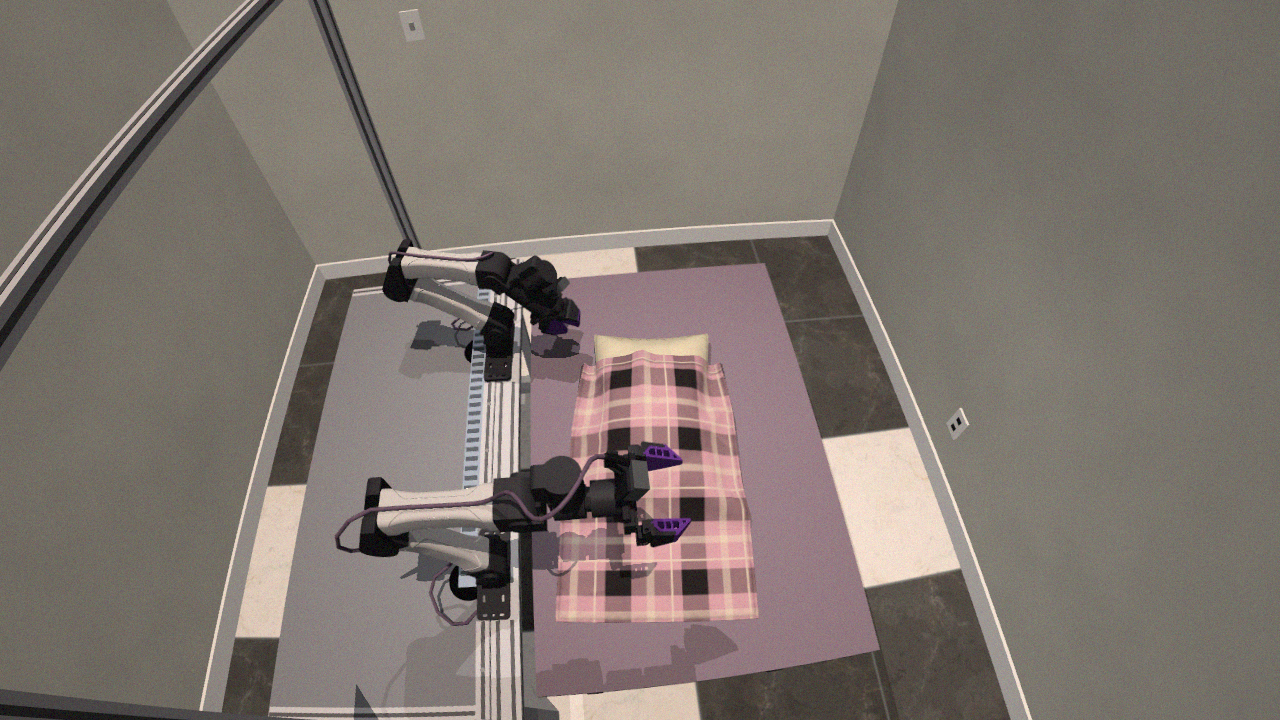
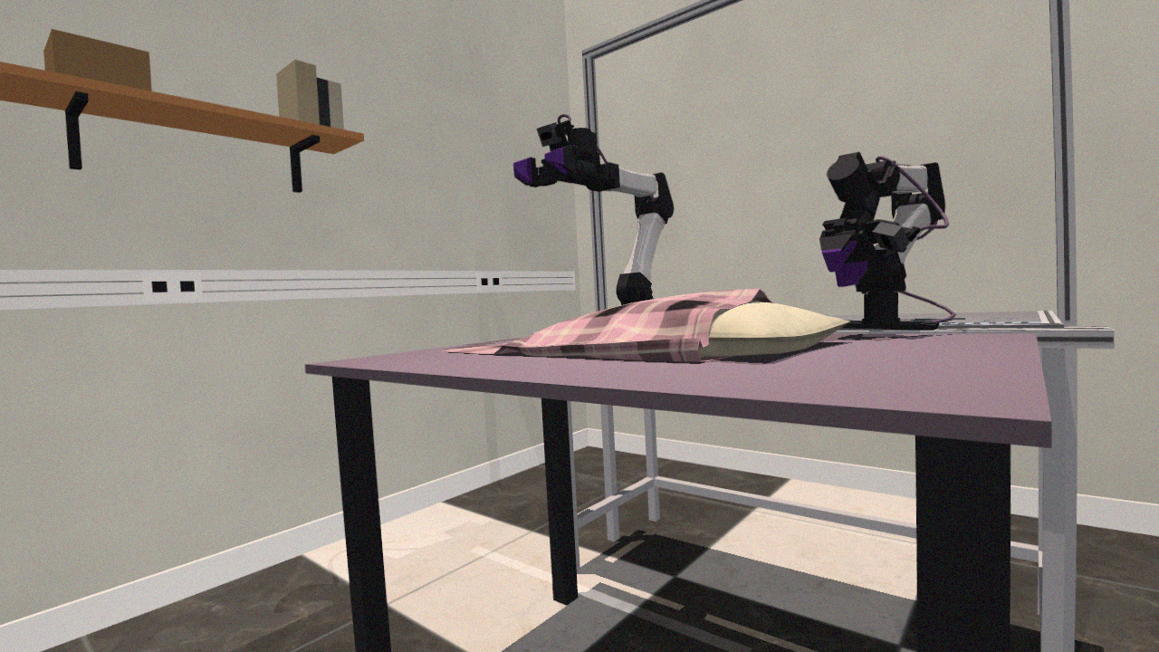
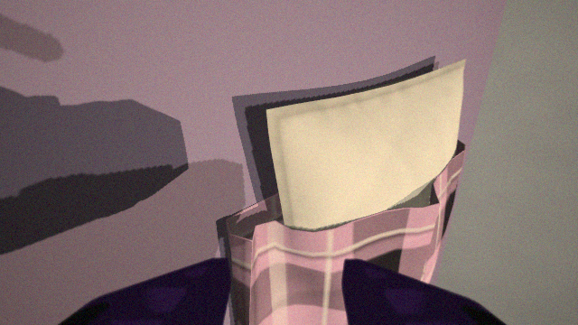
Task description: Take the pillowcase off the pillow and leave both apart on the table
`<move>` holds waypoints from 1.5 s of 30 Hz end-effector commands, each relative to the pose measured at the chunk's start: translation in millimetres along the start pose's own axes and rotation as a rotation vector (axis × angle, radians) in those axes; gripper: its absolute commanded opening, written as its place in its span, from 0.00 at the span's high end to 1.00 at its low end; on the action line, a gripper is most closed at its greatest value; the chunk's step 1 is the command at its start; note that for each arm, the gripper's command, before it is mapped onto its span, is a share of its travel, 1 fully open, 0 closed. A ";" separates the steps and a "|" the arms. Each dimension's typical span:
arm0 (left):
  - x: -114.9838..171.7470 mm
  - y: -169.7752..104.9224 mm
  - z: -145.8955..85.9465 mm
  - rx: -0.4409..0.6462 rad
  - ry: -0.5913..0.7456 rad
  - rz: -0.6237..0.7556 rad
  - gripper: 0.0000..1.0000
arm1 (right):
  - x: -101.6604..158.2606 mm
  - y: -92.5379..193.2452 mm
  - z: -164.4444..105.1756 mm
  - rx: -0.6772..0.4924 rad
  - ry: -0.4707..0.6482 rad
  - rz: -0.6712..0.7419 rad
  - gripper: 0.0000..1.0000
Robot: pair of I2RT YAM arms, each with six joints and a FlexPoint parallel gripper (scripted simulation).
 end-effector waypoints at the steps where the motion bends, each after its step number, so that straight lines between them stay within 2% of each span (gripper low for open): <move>1: -0.2 2.1 11.6 -0.007 0.006 0.005 0.55 | -9.1 -0.1 -0.6 -0.008 -0.018 0.009 0.00; 45: -1.0 3.2 67.6 -0.008 0.009 0.001 0.55 | -9.1 -0.1 -0.6 -0.008 -0.018 0.009 0.00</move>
Point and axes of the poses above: on each arm, the point where the finger pads meet when closed, its own z axis out along the fingers, its own y axis across the jaws, x = y × z, the point moved 7 cm from there along -z, back along the fingers, and after that the axes turned 14 degrees about -z, right-handed, at the moved point
